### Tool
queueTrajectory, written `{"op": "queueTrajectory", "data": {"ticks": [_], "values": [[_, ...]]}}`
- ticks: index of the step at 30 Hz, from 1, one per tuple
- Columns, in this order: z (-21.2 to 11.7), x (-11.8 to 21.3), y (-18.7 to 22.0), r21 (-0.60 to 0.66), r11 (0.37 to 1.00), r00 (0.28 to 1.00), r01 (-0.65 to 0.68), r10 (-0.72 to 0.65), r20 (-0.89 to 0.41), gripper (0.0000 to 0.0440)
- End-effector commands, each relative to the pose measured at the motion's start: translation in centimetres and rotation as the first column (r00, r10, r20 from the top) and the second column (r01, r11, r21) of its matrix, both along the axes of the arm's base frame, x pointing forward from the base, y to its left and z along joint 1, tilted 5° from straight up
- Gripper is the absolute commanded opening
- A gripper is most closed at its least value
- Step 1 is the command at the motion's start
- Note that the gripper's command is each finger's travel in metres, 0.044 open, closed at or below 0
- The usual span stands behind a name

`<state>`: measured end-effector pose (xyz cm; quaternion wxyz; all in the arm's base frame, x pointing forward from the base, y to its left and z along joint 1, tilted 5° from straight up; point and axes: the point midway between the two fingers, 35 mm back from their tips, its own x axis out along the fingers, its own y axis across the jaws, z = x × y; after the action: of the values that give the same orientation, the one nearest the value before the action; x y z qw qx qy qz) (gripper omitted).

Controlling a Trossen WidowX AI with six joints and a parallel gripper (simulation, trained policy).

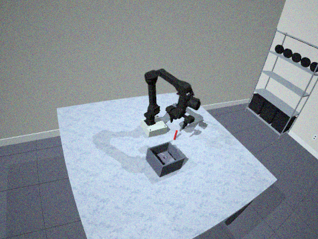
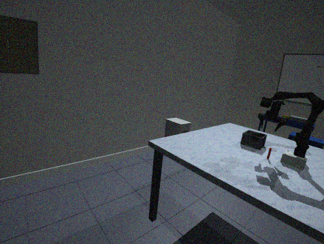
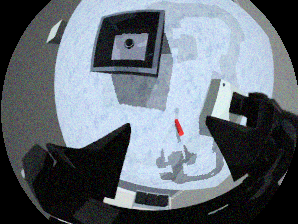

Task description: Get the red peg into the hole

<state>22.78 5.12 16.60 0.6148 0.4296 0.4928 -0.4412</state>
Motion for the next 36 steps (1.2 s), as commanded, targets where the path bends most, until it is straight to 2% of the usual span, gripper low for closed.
{"op": "queueTrajectory", "data": {"ticks": [1, 14, 30, 32, 36], "values": [[-1.3, -1.0, 0.9, -0.002, 1.000, 0.998, -0.016, 0.016, -0.055, 0.0440], [-6.8, -2.5, 3.1, -0.018, 0.997, 0.985, -0.071, 0.067, -0.162, 0.0440], [-14.1, -2.8, 5.2, -0.001, 0.989, 0.982, -0.147, 0.146, -0.117, 0.0435], [-14.7, -3.1, 5.3, 0.001, 0.988, 0.981, -0.156, 0.155, -0.119, 0.0419], [-15.7, -3.8, 5.4, 0.009, 0.987, 0.978, -0.158, 0.157, -0.135, 0.0344]]}}
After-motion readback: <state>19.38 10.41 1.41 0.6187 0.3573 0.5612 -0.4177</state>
